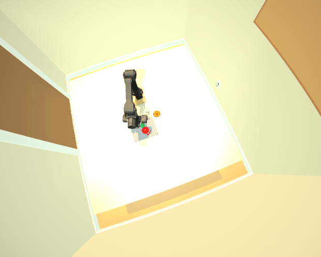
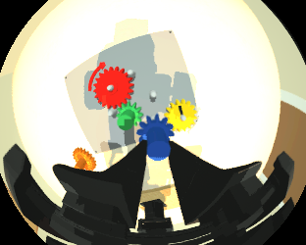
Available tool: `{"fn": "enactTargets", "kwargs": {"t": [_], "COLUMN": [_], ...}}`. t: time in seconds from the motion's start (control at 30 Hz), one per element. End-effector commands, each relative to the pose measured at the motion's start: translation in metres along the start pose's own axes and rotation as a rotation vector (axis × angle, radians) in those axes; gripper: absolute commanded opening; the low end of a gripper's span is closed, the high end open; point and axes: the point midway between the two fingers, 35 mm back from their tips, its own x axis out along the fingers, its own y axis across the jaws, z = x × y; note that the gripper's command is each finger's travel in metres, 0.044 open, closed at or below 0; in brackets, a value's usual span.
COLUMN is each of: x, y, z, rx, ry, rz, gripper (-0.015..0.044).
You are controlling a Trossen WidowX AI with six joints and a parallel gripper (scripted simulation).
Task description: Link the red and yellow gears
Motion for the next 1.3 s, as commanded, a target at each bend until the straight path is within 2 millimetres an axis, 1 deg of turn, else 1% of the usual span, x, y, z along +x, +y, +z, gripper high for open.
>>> {"fn": "enactTargets", "kwargs": {"t": [0.0,0.1,0.2,1.13,1.27], "x": [0.0004,0.0002,0.0000,-0.0006,-0.0006], "y": [-0.0006,-0.0006,-0.0006,-0.0009,-0.0009], "z": [-0.0014,-0.0014,-0.0014,-0.0015,-0.0015], "rx": [-0.004,-0.030,-0.091,-0.903,-0.946], "ry": [0.000,0.000,0.000,-0.001,-0.001], "rz": [0.003,0.003,0.003,0.003,0.003], "gripper": [0.0000,0.0000,0.0000,0.0000,0.0000]}}
